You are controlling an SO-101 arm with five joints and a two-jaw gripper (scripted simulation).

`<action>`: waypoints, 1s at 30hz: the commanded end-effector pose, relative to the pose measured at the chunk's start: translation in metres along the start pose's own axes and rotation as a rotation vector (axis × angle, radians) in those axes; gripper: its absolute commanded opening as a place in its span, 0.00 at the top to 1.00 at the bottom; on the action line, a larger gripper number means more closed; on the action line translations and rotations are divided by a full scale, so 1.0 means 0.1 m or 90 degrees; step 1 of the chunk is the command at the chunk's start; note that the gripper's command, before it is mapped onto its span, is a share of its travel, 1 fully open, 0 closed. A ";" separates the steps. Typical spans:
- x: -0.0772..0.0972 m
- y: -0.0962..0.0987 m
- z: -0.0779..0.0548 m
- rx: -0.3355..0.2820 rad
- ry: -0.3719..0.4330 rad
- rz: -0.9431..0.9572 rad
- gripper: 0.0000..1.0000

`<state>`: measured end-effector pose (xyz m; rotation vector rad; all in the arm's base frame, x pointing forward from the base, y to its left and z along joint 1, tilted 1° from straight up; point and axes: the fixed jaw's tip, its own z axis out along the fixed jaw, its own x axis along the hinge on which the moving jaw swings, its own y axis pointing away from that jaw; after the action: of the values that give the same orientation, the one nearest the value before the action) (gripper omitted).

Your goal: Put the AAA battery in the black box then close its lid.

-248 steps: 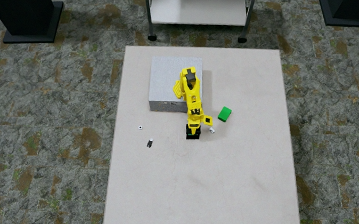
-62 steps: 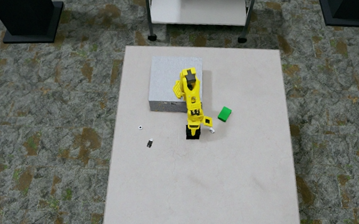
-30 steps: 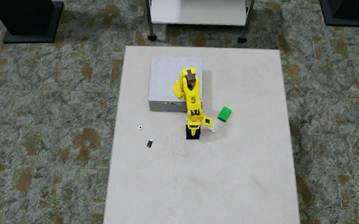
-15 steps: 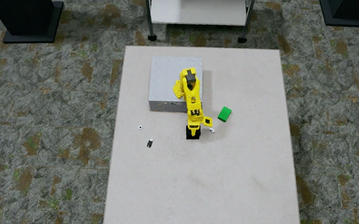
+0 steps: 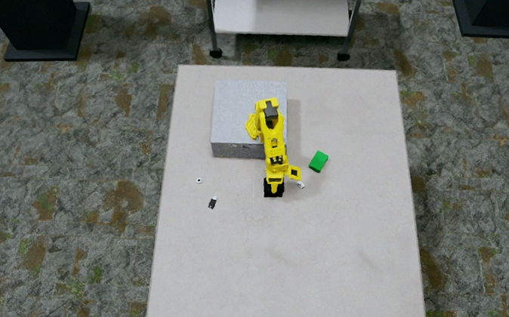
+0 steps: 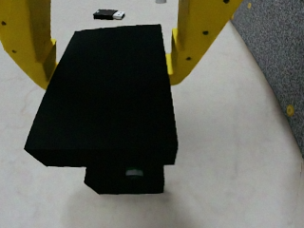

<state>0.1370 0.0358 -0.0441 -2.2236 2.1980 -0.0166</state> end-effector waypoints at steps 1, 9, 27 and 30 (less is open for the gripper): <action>0.01 0.01 0.03 -0.006 0.001 0.000 0.76; 0.01 0.02 0.07 -0.006 0.001 0.000 0.76; 0.01 0.02 0.10 -0.006 0.001 0.000 0.76; 0.01 0.02 0.10 -0.006 0.001 0.000 0.76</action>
<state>0.1364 0.0357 -0.0524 -2.2244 2.1988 -0.0155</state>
